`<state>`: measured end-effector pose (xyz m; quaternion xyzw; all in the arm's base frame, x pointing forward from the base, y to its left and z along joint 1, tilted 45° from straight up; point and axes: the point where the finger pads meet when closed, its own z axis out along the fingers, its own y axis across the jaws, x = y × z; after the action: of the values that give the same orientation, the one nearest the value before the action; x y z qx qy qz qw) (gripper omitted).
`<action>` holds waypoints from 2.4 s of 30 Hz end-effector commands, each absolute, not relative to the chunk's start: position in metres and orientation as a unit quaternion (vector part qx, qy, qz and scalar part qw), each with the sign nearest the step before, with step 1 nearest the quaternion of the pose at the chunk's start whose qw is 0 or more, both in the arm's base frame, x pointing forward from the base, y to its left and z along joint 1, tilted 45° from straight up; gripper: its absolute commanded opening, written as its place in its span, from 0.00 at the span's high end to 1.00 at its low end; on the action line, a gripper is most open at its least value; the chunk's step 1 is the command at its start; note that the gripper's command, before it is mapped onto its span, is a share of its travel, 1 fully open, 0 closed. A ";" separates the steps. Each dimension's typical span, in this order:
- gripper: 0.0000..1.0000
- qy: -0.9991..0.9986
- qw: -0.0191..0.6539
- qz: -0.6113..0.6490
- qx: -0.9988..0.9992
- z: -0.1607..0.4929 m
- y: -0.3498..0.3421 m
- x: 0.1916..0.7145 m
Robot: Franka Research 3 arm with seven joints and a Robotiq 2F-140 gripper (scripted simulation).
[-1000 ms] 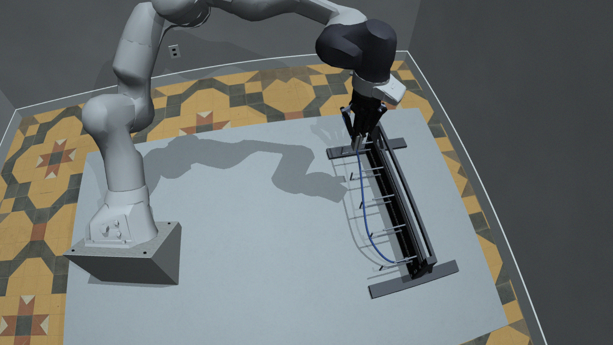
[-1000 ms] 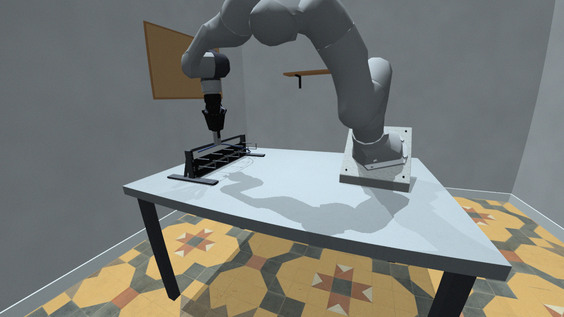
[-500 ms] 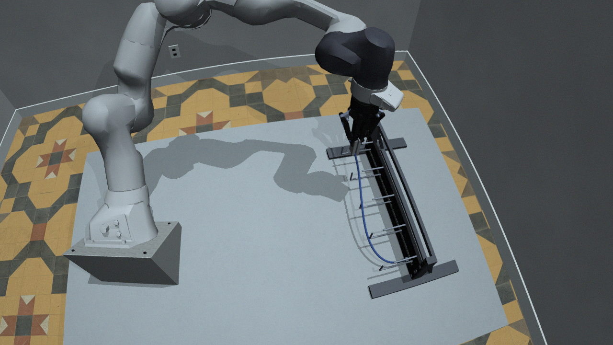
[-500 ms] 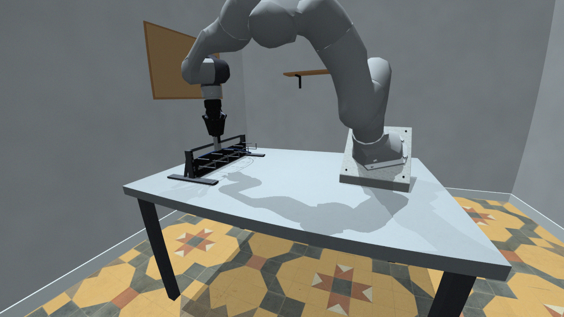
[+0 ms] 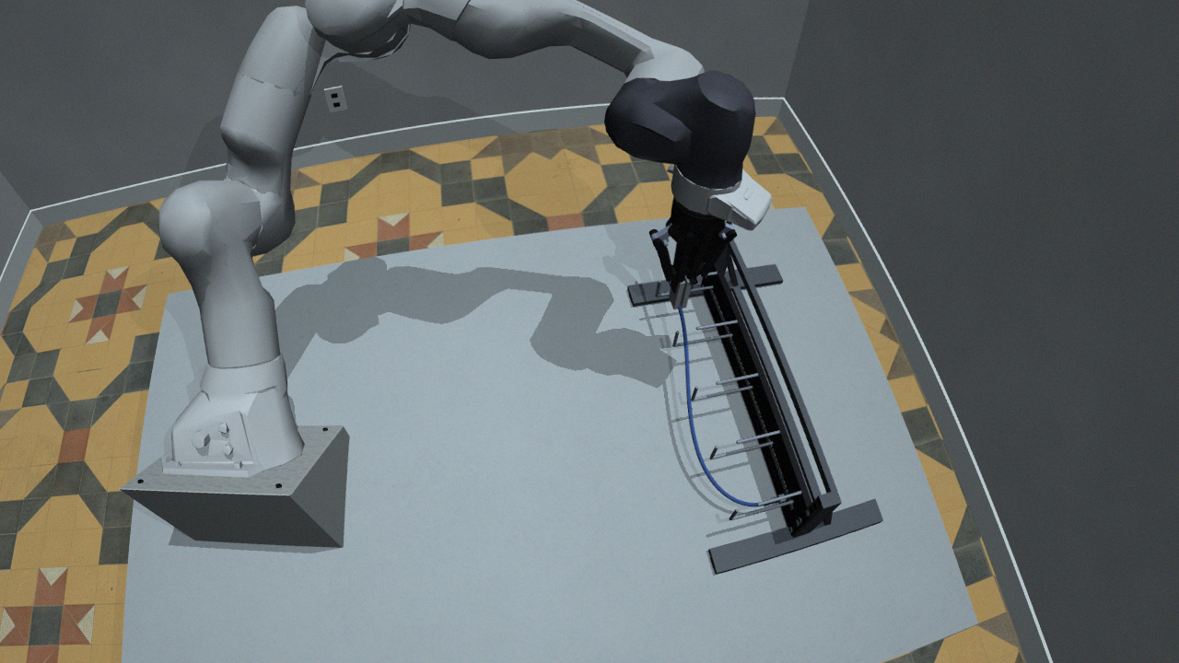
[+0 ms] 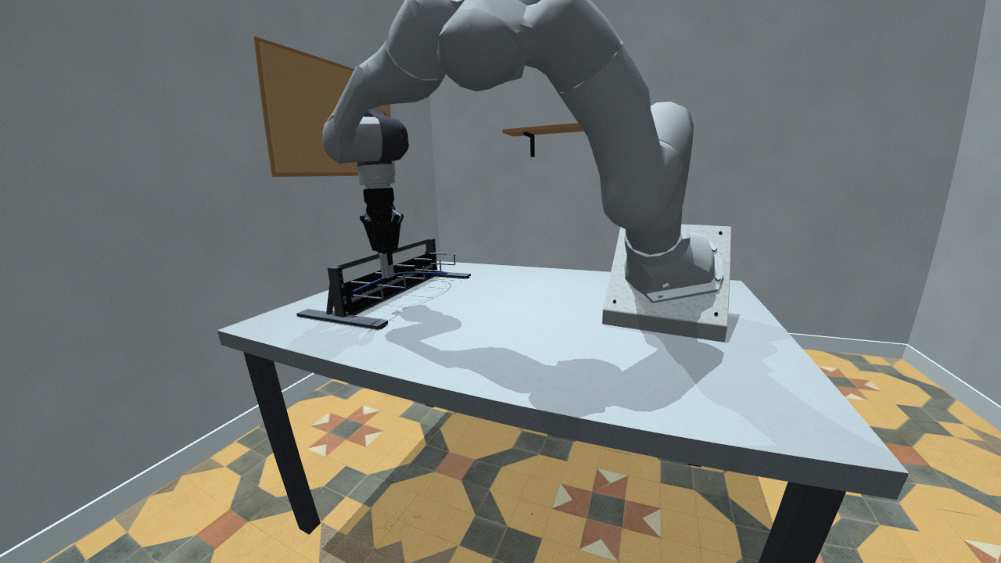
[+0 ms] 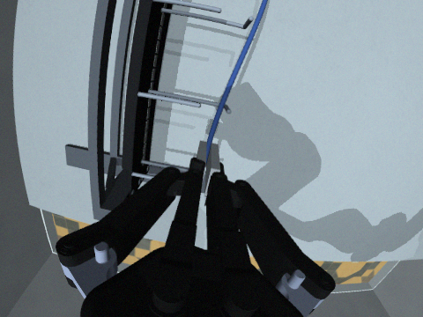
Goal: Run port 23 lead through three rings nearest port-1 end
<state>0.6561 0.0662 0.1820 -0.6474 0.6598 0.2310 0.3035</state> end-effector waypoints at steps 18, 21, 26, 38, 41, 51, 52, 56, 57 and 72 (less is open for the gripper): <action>1.00 0.659 0.307 0.226 -0.648 0.163 0.084 0.662; 1.00 0.659 0.307 0.226 -0.648 0.161 0.086 0.662; 1.00 0.659 0.307 0.226 -0.648 0.159 0.088 0.663; 1.00 0.659 0.307 0.226 -0.648 0.158 0.090 0.663; 1.00 0.659 0.307 0.226 -0.648 0.158 0.090 0.663; 1.00 0.659 0.307 0.226 -0.648 0.158 0.089 0.665; 1.00 0.659 0.307 0.226 -0.648 0.158 0.089 0.666; 1.00 0.659 0.307 0.226 -0.648 0.158 0.089 0.670; 1.00 0.659 0.307 0.226 -0.648 0.158 0.089 0.672; 1.00 0.659 0.307 0.226 -0.648 0.161 0.088 0.692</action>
<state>0.6908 0.0884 0.1615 -0.6519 0.6553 0.2218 0.3105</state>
